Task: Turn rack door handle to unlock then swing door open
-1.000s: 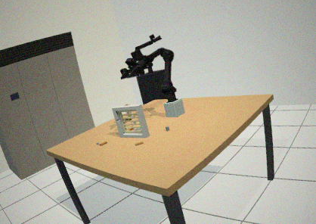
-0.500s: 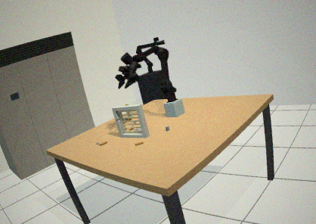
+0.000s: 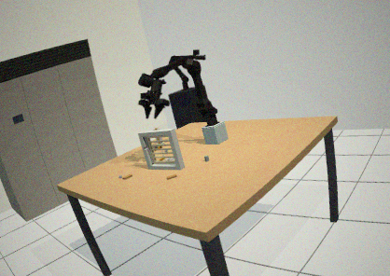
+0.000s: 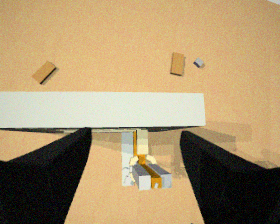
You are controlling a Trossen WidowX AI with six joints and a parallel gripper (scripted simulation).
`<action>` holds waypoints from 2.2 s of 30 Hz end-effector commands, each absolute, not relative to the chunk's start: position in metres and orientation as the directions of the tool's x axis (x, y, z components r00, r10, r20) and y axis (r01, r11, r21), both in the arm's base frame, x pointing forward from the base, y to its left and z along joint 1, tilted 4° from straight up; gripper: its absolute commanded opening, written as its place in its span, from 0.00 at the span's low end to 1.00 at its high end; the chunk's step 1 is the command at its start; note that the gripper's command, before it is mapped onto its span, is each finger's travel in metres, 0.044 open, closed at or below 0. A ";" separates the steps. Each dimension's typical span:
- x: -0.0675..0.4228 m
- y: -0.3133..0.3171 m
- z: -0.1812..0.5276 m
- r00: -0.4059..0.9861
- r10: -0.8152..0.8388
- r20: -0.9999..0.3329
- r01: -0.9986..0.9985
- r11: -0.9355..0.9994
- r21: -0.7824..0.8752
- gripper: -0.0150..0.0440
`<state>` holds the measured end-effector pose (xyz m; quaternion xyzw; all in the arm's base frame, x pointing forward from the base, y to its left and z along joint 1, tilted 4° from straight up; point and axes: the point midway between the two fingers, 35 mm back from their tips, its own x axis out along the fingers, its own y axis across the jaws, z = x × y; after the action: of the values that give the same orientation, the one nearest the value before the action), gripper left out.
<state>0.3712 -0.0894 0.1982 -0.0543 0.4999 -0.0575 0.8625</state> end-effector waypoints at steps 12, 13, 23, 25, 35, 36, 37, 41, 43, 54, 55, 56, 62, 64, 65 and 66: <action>0.349 -0.117 0.165 0.119 -0.099 -0.988 -0.004 0.995 -0.100 0.73; 0.347 -0.118 0.164 0.098 -0.094 -0.991 -0.006 0.995 -0.095 0.73; 0.340 -0.124 0.158 0.007 -0.070 -0.998 -0.014 0.997 -0.070 0.73; 0.340 -0.124 0.156 0.007 -0.070 -0.998 -0.014 0.997 -0.070 0.73; 0.342 -0.125 0.140 0.007 -0.070 -0.998 -0.014 0.997 -0.070 0.73; 0.342 -0.126 0.138 0.007 -0.070 -0.998 -0.014 0.997 -0.070 0.73; 0.342 -0.126 0.137 0.007 -0.070 -0.998 -0.014 0.997 -0.070 0.73; 0.342 -0.126 0.130 0.007 -0.070 -0.998 -0.014 0.997 -0.070 0.73; 0.342 -0.127 0.127 0.007 -0.070 -0.998 -0.014 0.997 -0.070 0.73; 0.342 -0.128 0.109 0.007 -0.070 -0.998 -0.014 0.997 -0.070 0.73; 0.342 -0.128 0.107 0.007 -0.070 -0.998 -0.014 0.997 -0.070 0.73; 0.342 -0.128 0.106 0.007 -0.070 -0.998 -0.014 0.997 -0.070 0.73; 0.341 -0.128 0.096 0.007 -0.070 -0.998 -0.014 0.997 -0.070 0.73; 0.341 -0.128 0.093 0.007 -0.070 -0.998 -0.014 0.997 -0.070 0.73; 0.341 -0.128 0.091 0.007 -0.070 -0.998 -0.014 0.997 -0.070 0.73; 0.341 -0.128 0.090 0.007 -0.070 -0.998 -0.014 0.997 -0.070 0.73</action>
<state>0.3415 -0.1277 0.0961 -0.0272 0.7035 -0.0202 0.7099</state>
